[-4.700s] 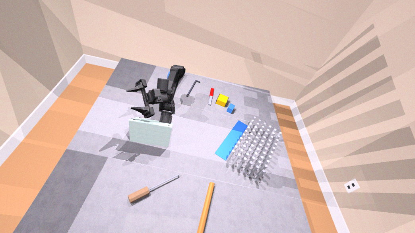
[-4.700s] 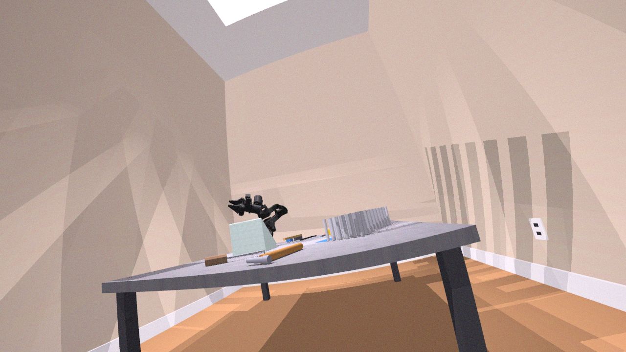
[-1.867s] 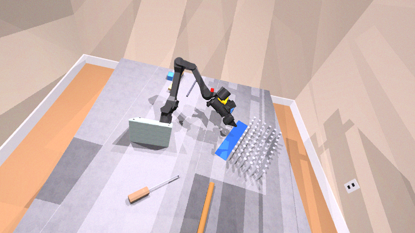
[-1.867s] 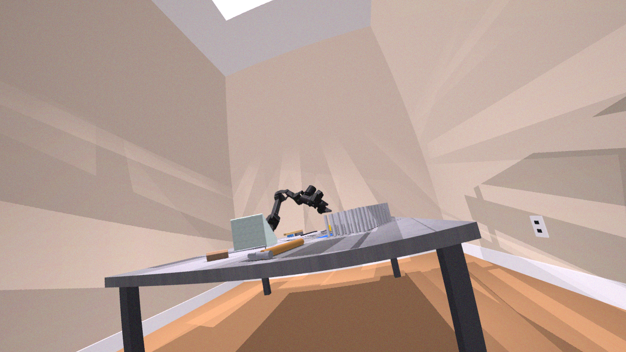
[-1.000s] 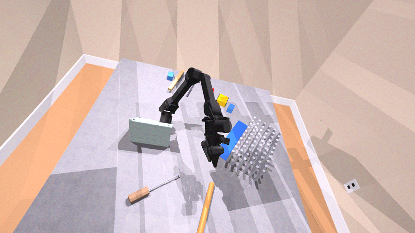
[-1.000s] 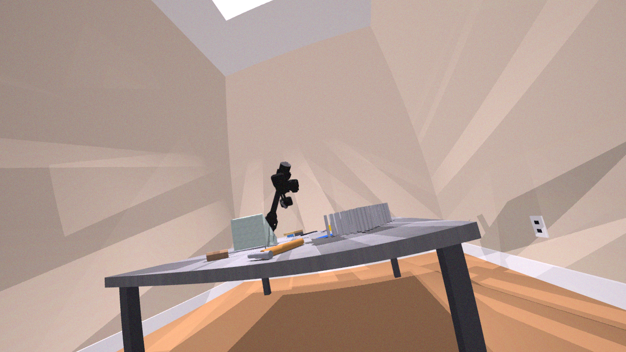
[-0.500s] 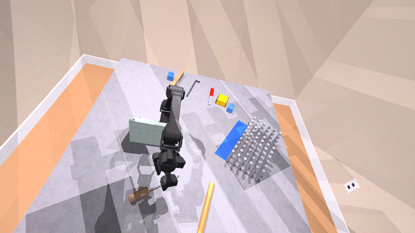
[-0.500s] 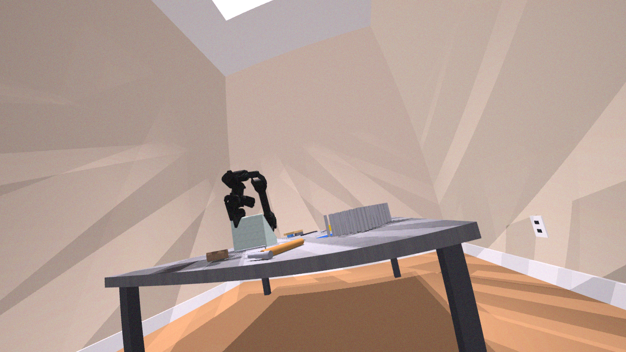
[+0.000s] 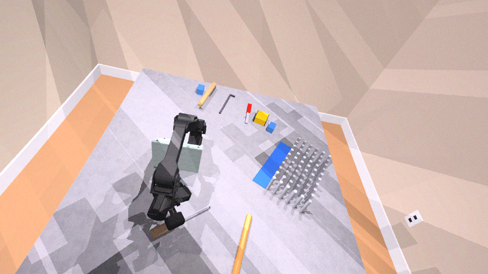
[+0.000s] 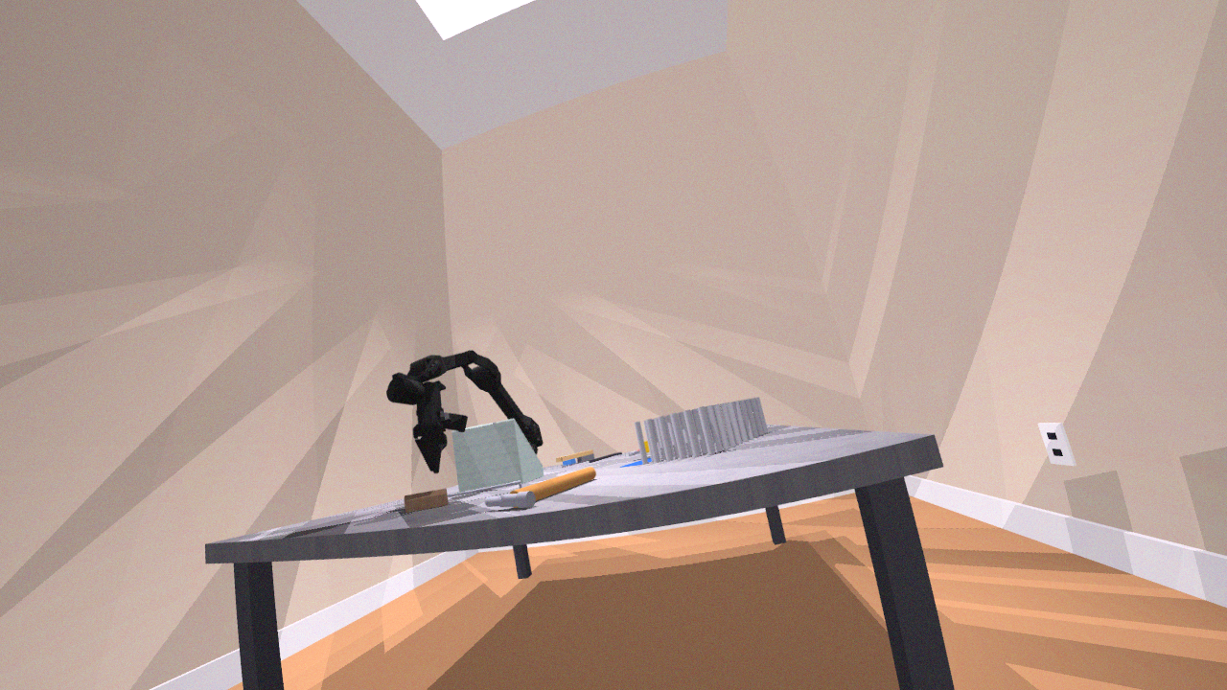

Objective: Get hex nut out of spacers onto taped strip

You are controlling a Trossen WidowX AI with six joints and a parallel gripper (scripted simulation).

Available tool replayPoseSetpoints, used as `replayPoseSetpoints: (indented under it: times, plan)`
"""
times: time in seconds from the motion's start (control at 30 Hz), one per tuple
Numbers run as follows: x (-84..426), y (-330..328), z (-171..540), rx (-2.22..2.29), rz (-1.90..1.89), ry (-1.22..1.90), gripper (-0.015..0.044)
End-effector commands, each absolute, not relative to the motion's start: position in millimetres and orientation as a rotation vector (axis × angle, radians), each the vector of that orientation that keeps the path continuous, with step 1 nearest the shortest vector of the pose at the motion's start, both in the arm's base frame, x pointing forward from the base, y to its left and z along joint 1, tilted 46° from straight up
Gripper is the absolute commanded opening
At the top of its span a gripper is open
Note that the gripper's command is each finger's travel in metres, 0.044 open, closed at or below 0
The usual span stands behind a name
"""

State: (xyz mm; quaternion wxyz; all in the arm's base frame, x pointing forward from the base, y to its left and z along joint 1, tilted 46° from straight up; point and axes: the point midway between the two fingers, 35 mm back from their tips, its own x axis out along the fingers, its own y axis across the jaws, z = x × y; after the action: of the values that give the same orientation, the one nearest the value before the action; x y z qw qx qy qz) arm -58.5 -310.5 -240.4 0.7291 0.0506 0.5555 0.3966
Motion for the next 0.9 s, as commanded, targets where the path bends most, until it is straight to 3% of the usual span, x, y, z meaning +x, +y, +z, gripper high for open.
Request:
replayPoseSetpoints:
  times: [0.0,0.23,0.47,0.63,0.83,0.87]
  plan:
    - [-62.0,-310.0,-241.5,0.108,0.884,1.22,0.044]
    - [-60.7,-310.1,-241.3,0.105,0.88,1.22,0.044]
    - [-10.8,-306.5,-227.9,0.01,0.751,1.195,0.044]
    - [-5.4,-305.2,-226.0,0.0,0.738,1.19,0.044]
    - [-5.4,-305.2,-226.0,0.0,0.738,1.19,0.0282]
    - [-5.4,-305.2,-226.0,0.0,0.738,1.19,0.028]
